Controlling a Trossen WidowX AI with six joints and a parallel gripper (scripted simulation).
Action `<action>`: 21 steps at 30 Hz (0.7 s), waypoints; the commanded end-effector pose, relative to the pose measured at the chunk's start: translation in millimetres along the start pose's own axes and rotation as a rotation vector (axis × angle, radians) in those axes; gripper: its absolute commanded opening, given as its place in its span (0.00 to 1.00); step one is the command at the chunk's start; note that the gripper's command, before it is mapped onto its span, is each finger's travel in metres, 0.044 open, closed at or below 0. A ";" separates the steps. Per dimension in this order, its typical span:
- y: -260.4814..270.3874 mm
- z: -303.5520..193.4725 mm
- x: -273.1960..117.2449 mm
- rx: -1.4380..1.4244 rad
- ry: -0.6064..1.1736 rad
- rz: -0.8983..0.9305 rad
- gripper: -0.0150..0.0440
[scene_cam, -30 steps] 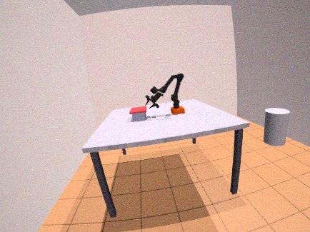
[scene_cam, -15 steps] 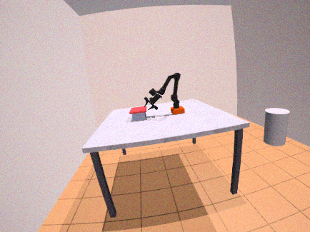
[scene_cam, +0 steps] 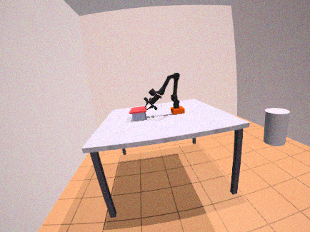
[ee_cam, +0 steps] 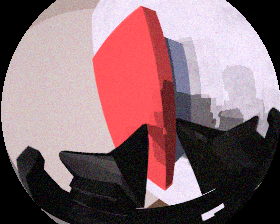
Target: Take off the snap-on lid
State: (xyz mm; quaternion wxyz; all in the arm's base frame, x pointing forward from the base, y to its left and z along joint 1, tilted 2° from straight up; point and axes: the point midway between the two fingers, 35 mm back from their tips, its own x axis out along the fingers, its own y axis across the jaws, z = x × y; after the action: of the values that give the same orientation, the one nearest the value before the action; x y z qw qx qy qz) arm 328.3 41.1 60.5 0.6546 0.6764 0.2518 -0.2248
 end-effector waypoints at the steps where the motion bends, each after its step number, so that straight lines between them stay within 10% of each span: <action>1: 0.1 -0.7 0.3 -0.004 0.004 -0.001 0.42; 5: 0.1 -0.7 0.3 -0.004 0.004 -0.001 0.25; 21: 2.3 0.0 -2.4 0.000 0.000 0.000 0.25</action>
State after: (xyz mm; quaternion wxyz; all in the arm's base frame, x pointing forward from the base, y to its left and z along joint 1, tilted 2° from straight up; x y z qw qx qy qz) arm 327.8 41.1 62.0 0.6546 0.6761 0.2522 -0.2253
